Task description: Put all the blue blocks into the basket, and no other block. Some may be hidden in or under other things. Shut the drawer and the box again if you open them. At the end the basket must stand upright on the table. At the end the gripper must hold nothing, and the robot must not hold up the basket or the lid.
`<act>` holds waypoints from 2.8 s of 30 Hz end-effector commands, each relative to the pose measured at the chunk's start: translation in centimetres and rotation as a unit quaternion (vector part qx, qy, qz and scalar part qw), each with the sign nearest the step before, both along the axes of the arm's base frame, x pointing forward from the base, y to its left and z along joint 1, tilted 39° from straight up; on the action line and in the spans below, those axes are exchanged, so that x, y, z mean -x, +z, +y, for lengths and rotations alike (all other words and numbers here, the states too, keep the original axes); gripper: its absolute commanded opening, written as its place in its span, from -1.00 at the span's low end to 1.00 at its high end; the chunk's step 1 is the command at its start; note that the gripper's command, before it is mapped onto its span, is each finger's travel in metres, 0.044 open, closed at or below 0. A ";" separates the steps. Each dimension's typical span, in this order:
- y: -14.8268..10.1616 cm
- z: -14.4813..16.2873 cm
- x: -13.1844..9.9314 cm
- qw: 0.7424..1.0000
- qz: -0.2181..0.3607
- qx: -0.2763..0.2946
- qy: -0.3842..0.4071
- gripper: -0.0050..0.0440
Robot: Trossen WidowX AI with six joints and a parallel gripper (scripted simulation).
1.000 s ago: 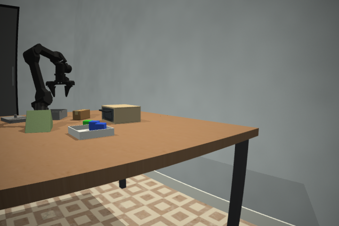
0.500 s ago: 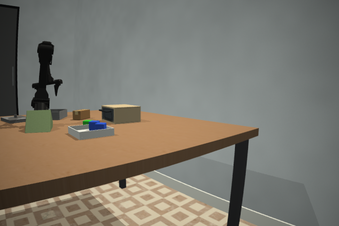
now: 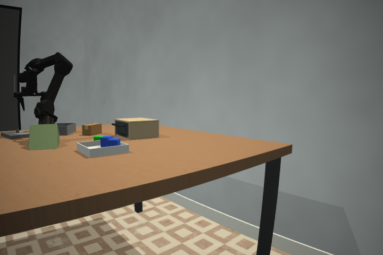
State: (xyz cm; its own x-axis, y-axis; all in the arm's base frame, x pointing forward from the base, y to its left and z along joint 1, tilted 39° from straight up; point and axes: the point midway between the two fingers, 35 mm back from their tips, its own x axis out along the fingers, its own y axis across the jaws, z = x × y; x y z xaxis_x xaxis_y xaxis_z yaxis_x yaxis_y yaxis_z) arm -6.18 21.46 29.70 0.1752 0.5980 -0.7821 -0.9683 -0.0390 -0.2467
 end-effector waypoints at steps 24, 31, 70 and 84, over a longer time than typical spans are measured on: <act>-7.9 4.5 7.0 0.996 -0.046 0.011 0.071 1.00; -8.7 5.0 6.8 0.996 -0.046 0.011 0.071 1.00; -9.3 5.6 6.7 0.996 -0.046 0.011 0.071 -0.80; -6.7 3.5 7.2 0.996 -0.046 0.011 0.071 -0.80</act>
State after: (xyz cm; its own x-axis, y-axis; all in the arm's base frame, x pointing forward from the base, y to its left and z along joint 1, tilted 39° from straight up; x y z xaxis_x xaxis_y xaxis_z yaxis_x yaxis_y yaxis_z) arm -12.91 25.92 21.09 0.1773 0.5878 -0.7893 -0.9220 -0.1812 -0.3421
